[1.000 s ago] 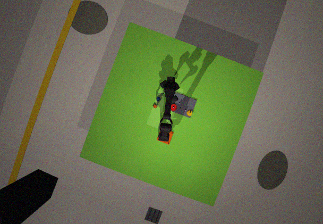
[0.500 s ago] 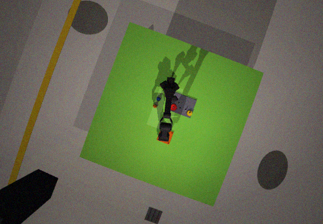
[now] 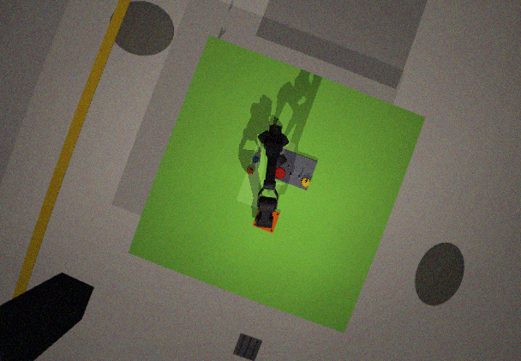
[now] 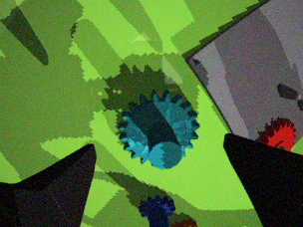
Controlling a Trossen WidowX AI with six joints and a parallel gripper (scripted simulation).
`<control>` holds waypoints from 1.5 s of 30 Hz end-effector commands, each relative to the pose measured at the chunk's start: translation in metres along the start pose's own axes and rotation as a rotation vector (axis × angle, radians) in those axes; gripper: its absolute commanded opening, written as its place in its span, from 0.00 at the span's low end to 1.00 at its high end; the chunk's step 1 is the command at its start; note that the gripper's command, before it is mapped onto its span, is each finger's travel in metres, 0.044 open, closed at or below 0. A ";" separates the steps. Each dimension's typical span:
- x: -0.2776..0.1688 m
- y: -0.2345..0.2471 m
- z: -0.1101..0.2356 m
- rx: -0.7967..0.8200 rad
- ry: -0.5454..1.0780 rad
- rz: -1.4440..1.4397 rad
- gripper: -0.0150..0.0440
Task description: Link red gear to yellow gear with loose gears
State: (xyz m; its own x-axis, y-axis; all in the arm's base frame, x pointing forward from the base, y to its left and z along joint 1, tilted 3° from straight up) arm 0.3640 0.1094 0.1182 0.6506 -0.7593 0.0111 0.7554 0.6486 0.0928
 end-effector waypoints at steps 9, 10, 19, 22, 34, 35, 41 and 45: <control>-0.001 -0.001 -0.003 -0.005 0.006 -0.003 0.91; -0.001 -0.001 -0.003 -0.005 0.006 -0.003 0.87; -0.001 -0.001 -0.003 -0.005 0.006 -0.003 0.47; -0.001 -0.001 -0.003 -0.005 0.006 -0.003 0.37; 0.000 0.000 0.000 -0.004 0.006 -0.003 0.25; 0.000 0.000 0.002 -0.003 0.005 -0.003 0.25; 0.001 0.003 0.014 0.001 0.003 -0.004 0.25; 0.002 0.005 0.022 0.004 0.002 -0.004 0.25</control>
State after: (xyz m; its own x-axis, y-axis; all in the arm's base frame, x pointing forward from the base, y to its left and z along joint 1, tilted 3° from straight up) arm 0.3658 0.1095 0.1338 0.6495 -0.7603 0.0096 0.7566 0.6476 0.0902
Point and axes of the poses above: the point midway between the two fingers, 35 mm back from their tips, its own z axis back along the fingers, its own y axis across the jaws, x = y × z, the point moved 3 cm from there along z, back along the fingers, and after that the axes turned 15 degrees about -z, right-handed, at the moved point
